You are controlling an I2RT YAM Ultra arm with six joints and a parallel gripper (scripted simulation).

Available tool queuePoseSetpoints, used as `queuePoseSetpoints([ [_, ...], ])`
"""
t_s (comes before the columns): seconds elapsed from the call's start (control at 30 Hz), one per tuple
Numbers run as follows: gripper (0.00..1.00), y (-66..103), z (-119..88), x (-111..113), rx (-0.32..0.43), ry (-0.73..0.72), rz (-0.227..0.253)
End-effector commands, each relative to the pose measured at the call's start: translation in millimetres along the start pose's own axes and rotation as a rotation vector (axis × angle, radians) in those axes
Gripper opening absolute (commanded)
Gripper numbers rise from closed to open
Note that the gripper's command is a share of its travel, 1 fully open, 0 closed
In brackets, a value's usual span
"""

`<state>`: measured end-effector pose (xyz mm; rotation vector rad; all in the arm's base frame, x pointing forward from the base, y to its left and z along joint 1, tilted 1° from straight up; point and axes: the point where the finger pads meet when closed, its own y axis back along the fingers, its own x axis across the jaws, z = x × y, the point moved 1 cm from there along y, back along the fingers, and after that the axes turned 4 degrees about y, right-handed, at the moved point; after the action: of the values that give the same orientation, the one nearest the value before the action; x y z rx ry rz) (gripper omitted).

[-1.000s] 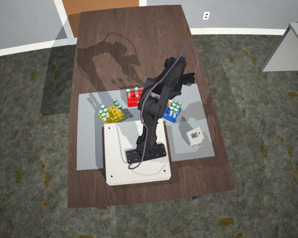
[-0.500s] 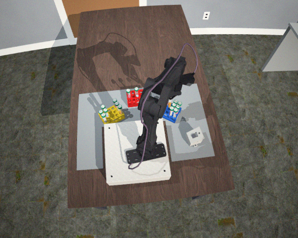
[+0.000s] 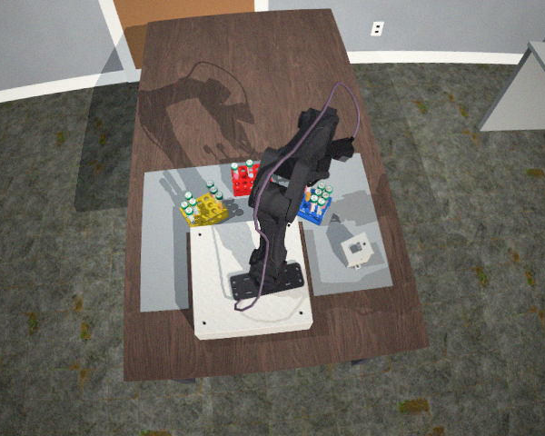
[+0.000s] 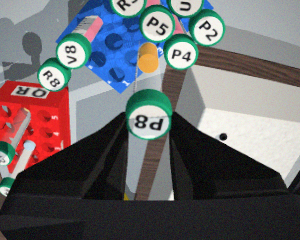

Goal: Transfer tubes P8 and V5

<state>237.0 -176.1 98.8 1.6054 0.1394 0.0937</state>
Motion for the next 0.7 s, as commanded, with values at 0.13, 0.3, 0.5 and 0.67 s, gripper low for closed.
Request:
queuePoseSetpoints([
  [0.13,0.00,8.1,-10,-5,-0.032,0.002,0.025],
  [0.3,0.00,12.1,-10,-6,-0.042,0.002,0.036],
  [0.5,0.00,7.4,-24,-17,-0.020,0.002,0.014],
  [0.67,0.00,7.0,-31,-22,-0.018,0.004,0.013],
])
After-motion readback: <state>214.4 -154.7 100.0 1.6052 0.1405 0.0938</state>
